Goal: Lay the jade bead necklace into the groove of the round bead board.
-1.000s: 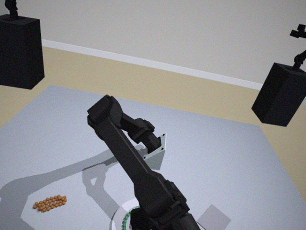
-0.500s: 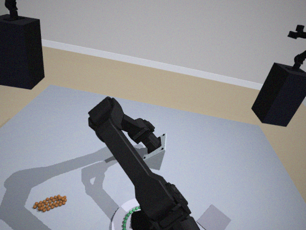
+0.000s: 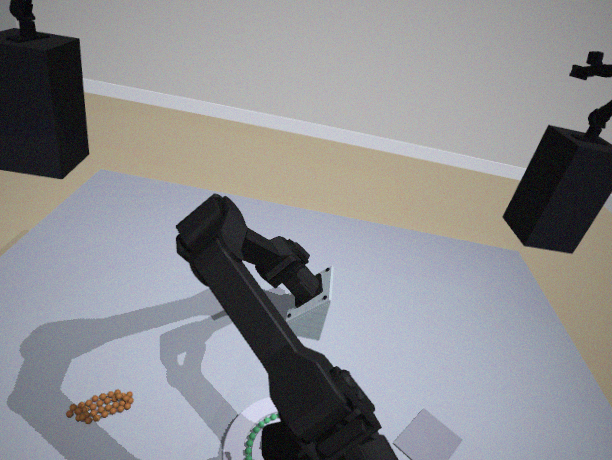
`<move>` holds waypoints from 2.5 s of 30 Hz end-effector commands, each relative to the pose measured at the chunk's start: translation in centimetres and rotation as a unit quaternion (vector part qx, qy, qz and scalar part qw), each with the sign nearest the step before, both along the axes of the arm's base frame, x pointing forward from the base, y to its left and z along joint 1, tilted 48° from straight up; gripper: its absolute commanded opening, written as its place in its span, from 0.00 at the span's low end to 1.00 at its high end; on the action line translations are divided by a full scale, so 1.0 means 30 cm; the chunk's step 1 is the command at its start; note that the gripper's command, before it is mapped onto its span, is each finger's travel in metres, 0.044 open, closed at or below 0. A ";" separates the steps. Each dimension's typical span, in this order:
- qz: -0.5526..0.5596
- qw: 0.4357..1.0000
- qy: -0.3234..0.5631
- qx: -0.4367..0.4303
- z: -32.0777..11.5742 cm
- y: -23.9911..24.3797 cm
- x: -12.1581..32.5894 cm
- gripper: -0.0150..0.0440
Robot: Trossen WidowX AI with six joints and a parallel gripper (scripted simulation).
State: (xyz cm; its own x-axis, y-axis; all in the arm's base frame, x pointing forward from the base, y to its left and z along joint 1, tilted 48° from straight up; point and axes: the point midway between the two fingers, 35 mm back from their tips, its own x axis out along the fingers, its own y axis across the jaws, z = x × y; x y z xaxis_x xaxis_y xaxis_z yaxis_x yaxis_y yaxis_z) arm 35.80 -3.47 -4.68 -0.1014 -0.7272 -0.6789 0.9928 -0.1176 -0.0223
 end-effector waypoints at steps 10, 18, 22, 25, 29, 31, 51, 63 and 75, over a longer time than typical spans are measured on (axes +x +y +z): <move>0.003 1.000 0.001 -0.001 0.012 0.012 -0.001 1.00; 0.003 1.000 0.001 -0.001 0.012 0.012 -0.001 1.00; 0.003 1.000 0.001 -0.001 0.012 0.012 -0.001 1.00; 0.051 0.997 0.052 0.006 0.029 0.006 -0.004 0.87; 0.178 0.965 0.189 0.025 0.076 -0.011 -0.013 0.69; 0.239 0.936 0.255 0.034 0.099 -0.020 -0.018 0.60; 0.612 0.429 0.658 0.090 0.277 -0.091 -0.081 0.46; 0.650 0.280 0.700 0.096 0.307 -0.104 -0.095 0.46; 0.650 0.280 0.700 0.096 0.304 -0.107 -0.096 0.46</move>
